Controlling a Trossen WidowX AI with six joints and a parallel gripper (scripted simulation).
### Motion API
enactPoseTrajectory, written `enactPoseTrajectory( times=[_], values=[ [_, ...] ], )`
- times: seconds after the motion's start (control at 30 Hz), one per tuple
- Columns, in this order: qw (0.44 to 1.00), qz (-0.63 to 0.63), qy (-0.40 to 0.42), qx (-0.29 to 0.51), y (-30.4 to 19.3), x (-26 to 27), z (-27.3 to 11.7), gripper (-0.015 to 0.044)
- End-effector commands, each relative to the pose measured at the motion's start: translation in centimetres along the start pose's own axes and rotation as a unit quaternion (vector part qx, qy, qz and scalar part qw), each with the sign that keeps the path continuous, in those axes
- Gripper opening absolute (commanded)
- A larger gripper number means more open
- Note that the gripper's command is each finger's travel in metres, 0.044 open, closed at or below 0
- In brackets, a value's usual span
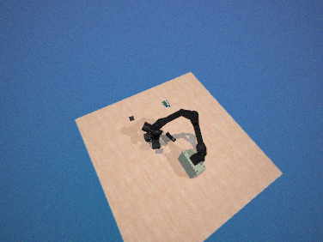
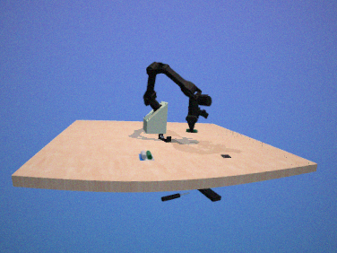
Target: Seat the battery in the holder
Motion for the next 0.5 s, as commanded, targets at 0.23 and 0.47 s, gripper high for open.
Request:
enactPoseTrajectory(
  times=[0.23,0.47],
  values=[
    [0.984,0.176,0.004,0.002,-5.8,-3.3,-1.4,0.0060],
    [0.953,0.303,0.004,0.004,-10.3,-4.8,-2.1,0.0060]
  ],
)
Point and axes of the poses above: the point midway between the two fingers, 35 mm back from their tips, its own z axis out along the fingers, its own x axis across the jaws, y = z × x, the point moved 3 cm from there along -z, back along the fingers, and after that the axes turned 4 degrees about z, right-handed, at the moved point
